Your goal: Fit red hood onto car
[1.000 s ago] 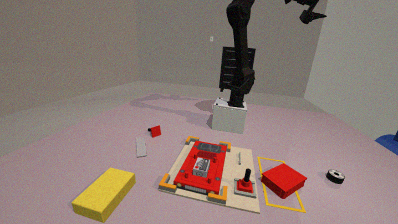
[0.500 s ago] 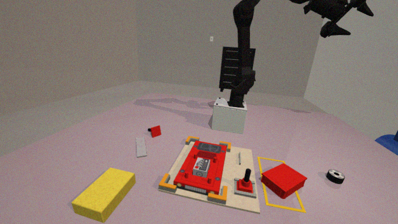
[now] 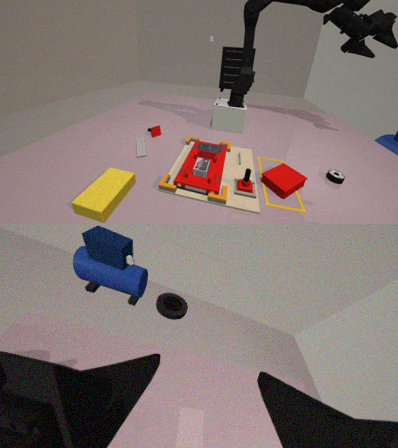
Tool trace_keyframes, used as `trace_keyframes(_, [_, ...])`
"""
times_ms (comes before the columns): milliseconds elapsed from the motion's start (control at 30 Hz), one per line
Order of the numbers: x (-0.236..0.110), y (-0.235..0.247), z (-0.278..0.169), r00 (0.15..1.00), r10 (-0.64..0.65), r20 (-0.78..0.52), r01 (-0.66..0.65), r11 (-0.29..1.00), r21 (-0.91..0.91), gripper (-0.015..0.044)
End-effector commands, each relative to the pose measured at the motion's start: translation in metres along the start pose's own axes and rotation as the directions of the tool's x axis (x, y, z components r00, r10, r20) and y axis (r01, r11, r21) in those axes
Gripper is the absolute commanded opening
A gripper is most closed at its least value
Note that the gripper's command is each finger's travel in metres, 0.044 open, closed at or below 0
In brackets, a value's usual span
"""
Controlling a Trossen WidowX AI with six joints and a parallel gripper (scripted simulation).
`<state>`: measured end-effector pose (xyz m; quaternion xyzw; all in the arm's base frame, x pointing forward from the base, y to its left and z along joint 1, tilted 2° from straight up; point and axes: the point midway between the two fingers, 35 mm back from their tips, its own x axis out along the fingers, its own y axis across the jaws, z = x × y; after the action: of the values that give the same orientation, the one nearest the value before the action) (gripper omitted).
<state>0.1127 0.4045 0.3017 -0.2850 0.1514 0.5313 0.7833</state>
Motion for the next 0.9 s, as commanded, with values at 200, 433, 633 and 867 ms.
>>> trace_keyframes(200, [0.039, -0.060, -0.067, 0.977, -0.050, -0.206, 0.117, 0.938, 0.328, 0.0440])
trace_keyframes(433, [0.058, -0.105, -0.118, 0.939, -0.079, -0.335, 0.253, 0.817, 0.518, 0.0440])
trace_keyframes(633, [0.063, -0.141, -0.170, 0.885, -0.087, -0.458, 0.391, 0.672, 0.629, 0.0440])
trace_keyframes(867, [0.060, -0.177, -0.235, 0.806, -0.064, -0.589, 0.552, 0.443, 0.707, 0.0440])
